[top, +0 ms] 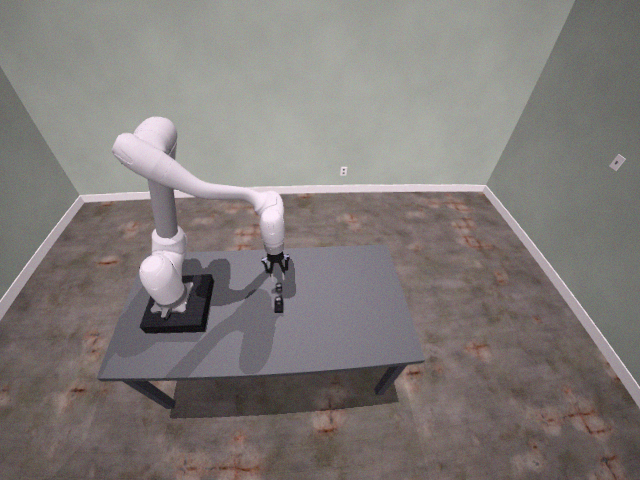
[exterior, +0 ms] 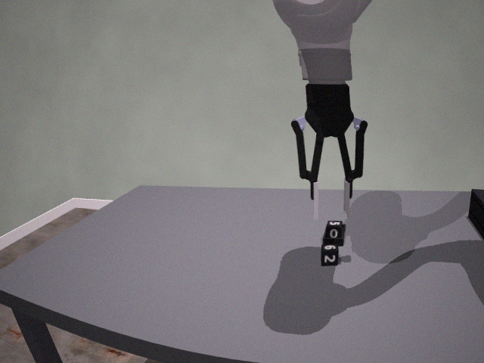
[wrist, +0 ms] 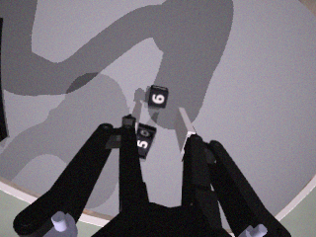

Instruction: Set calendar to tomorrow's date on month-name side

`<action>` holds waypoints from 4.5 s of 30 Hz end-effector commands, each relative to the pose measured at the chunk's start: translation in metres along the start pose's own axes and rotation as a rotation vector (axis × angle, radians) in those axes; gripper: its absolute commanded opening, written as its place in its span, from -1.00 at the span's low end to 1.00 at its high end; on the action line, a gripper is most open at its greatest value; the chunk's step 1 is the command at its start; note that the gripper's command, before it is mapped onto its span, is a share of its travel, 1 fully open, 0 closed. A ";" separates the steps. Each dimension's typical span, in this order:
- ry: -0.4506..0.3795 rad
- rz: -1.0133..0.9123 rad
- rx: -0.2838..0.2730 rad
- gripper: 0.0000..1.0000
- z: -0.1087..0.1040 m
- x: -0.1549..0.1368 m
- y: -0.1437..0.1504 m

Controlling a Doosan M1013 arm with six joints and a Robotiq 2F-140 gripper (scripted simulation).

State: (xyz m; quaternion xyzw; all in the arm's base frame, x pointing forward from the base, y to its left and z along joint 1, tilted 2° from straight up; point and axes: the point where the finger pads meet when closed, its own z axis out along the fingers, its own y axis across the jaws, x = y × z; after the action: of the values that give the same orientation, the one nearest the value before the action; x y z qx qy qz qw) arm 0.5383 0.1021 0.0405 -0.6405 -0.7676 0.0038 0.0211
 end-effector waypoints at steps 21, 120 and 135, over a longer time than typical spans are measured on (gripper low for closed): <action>0.000 0.000 0.000 -0.42 0.000 0.000 0.000; 0.000 0.000 0.000 -0.42 0.052 0.001 0.000; 0.000 0.000 0.000 -0.42 0.060 0.001 0.000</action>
State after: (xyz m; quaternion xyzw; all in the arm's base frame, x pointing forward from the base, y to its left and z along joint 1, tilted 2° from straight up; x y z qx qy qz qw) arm 0.5360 0.1040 -0.0170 -0.6407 -0.7675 0.0041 0.0210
